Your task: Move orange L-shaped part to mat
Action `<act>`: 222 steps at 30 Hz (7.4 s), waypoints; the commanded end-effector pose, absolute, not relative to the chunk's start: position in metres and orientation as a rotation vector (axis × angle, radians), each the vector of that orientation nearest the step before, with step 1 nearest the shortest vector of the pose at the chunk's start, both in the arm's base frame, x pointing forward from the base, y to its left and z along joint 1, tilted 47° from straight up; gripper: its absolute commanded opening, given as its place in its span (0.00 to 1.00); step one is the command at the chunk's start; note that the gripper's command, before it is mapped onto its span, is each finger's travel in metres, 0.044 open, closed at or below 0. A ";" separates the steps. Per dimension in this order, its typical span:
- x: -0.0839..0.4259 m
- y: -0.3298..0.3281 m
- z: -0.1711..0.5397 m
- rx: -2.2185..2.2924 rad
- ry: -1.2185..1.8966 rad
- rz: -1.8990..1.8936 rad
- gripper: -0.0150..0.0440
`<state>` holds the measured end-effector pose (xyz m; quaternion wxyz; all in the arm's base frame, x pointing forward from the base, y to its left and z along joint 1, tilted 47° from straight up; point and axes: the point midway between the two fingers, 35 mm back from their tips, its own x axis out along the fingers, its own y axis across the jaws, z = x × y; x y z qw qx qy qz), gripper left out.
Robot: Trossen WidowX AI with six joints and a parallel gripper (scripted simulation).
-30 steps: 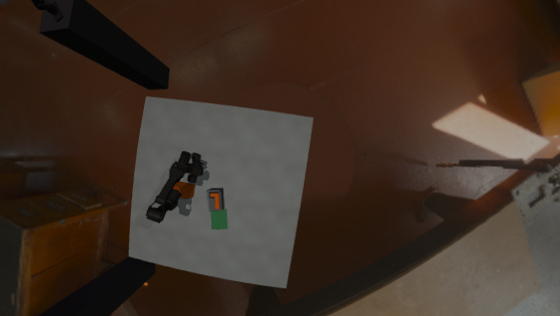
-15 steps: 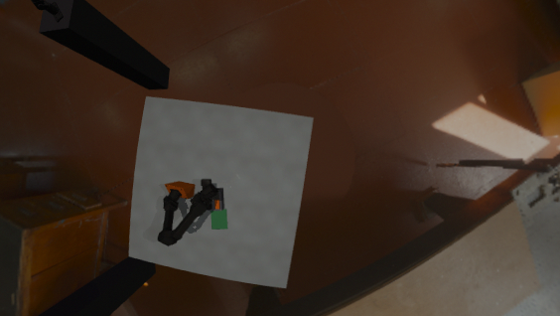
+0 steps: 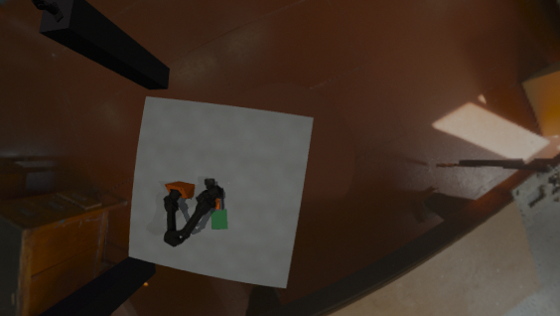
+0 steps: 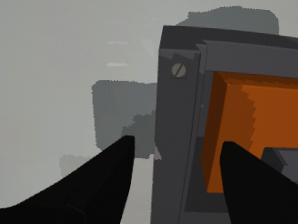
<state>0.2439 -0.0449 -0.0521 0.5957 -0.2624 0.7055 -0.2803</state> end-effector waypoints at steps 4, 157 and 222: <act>0.244 -0.049 -0.057 -0.624 1.631 -0.646 0.56; 0.260 -0.096 0.003 0.533 0.690 -1.601 0.73; 0.265 -0.071 0.028 0.534 0.691 -1.601 0.25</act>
